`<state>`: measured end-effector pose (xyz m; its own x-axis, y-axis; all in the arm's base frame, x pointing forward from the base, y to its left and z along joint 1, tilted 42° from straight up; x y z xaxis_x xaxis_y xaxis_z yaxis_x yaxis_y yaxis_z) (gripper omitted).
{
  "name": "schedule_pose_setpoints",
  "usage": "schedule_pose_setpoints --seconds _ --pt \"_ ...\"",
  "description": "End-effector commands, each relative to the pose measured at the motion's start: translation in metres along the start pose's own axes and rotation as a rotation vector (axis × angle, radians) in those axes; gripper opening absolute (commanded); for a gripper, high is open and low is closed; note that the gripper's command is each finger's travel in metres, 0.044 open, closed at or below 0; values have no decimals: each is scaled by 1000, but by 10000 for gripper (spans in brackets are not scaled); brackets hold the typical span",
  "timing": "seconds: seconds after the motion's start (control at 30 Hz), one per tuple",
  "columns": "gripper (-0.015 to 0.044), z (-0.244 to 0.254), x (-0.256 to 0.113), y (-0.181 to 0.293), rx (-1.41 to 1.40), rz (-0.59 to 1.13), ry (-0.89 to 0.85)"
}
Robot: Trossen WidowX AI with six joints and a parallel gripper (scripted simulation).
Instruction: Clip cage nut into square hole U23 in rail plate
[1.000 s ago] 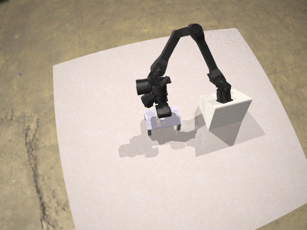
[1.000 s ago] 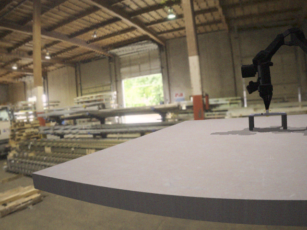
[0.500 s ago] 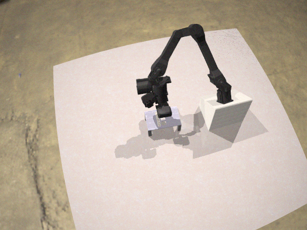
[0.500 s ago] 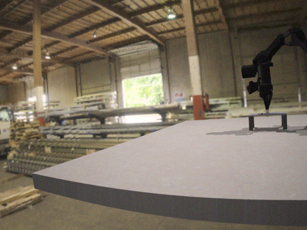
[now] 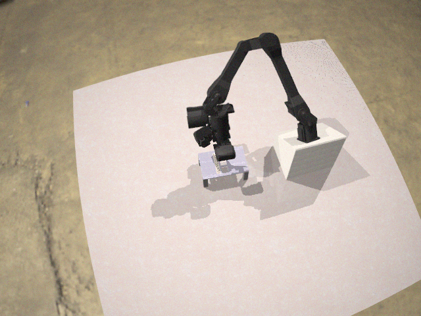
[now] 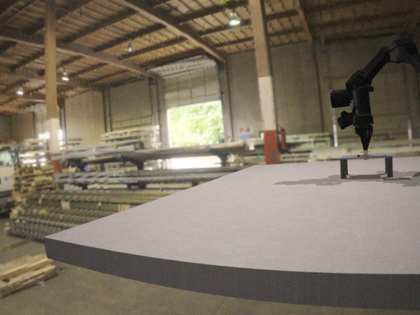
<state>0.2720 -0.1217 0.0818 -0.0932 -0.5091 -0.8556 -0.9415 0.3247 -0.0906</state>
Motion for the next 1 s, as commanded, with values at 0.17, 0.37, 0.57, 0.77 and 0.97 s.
schedule_pose_setpoints --seconds 0.17,0.37,0.57,0.77,0.97 --pt "37 -3 0 -1 0 -3 -22" --pt "37 -4 0 -1 0 -2 -33" --pt "37 -5 0 -1 -1 -1 -42" --pt "37 -7 0 -1 -1 0 -56" --pt "37 -9 1 -1 -1 0 -67"
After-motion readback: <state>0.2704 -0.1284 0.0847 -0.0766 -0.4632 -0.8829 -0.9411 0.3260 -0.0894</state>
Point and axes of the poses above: the point midway between the two fingers, 35 mm back from their tips, its own x axis out along the fingers, its own z axis across the jaws, y = z × x, the point moved 8 cm from there along -x, back along the fingers, and after that the axes turned 4 degrees about x, right-handed, at the moved point
